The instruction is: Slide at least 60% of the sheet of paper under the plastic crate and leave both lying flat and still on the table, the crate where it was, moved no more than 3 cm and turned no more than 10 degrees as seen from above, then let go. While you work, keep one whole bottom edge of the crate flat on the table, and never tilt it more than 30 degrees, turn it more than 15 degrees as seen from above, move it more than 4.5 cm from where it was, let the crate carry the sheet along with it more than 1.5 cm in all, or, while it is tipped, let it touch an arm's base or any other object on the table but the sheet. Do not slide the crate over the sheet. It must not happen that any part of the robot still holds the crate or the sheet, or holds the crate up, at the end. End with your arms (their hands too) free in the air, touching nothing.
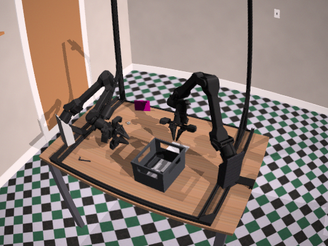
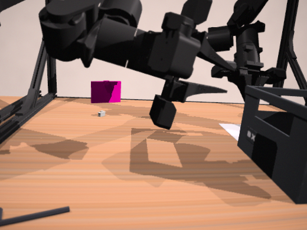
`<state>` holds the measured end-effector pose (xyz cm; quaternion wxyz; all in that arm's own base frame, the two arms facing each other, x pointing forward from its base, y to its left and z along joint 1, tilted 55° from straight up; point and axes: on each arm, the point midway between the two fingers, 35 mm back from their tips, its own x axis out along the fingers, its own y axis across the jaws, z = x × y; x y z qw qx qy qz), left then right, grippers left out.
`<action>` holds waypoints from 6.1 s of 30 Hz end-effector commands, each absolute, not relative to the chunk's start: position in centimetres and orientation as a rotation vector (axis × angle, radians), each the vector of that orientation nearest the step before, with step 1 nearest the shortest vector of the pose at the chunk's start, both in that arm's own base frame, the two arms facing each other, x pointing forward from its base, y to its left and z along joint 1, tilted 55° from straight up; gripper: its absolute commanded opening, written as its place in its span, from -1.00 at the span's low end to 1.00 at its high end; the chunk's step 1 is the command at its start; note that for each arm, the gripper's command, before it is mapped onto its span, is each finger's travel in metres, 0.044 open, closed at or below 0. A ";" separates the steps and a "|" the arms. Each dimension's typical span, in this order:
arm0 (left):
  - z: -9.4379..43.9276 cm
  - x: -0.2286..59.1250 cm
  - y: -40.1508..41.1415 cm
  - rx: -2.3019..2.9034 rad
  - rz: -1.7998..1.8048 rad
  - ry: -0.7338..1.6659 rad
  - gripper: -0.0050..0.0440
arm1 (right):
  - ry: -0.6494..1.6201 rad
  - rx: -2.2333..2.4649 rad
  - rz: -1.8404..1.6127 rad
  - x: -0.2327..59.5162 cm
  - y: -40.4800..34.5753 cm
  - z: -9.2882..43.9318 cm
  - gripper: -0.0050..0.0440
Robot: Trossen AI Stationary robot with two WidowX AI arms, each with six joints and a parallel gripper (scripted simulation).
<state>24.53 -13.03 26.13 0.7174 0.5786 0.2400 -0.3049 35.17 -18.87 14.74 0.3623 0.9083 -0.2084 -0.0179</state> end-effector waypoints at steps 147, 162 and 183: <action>26.1 24.5 -13.0 1.282 -0.678 0.533 -0.55 | -0.589 2.380 0.060 45.1 -25.1 18.2 -0.80; 26.1 24.5 -13.0 1.282 -0.678 0.533 -0.55 | -0.589 2.380 0.060 44.8 -25.4 18.4 -0.80; 26.1 24.5 -13.0 1.282 -0.678 0.533 -0.55 | -0.589 2.380 0.060 44.6 -25.6 18.7 -0.80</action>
